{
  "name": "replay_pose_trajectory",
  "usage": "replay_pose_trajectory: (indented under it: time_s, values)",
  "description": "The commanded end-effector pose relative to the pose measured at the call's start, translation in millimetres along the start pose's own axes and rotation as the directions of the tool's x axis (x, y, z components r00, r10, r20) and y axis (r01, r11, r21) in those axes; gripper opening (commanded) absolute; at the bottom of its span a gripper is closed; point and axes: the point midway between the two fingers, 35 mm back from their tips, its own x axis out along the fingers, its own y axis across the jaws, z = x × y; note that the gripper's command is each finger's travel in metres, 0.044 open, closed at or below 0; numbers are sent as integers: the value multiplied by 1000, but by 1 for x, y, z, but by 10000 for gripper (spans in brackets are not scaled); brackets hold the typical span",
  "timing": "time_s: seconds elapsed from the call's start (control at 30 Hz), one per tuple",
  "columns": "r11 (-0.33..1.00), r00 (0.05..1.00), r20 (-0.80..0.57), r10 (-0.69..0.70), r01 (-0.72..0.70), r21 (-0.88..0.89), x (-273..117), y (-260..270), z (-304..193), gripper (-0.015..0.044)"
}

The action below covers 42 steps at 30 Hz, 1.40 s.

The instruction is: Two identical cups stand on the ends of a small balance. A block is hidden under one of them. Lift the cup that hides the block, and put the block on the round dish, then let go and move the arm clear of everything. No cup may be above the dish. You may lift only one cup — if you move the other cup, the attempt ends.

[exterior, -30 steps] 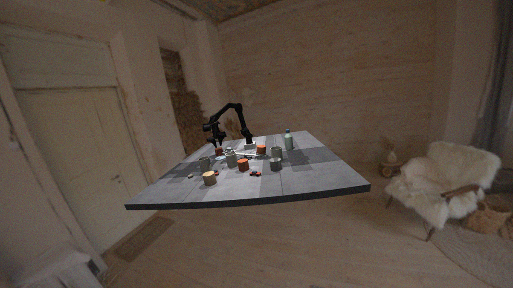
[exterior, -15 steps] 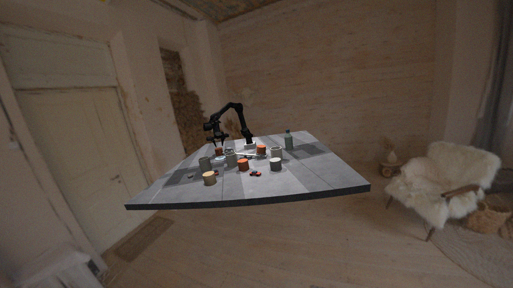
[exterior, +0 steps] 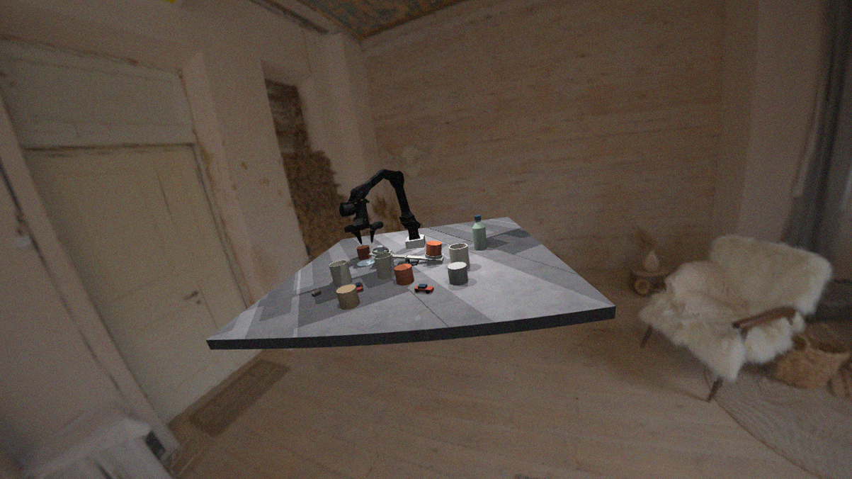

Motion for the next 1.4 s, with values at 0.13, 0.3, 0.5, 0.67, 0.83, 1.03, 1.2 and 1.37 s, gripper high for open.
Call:
replay_pose_trajectory:
  time_s: [0.13,0.3,0.5,0.67,0.83,1.03,1.2,1.37]
  values:
    - [971,1000,4,-5,4,239,-7,10,14,260]
    - [943,1000,13,-16,11,331,-10,18,24,260]
    - [869,1000,11,-8,2,495,-13,28,32,260]
    - [782,1000,10,1,-7,623,-15,38,39,260]
    - [664,1000,4,11,-10,747,-17,47,44,260]
    - [502,1000,-4,23,-8,865,-19,58,50,260]
    - [352,999,-11,32,-1,936,-21,67,55,260]
    - [192,999,-18,41,10,981,-23,77,59,260]
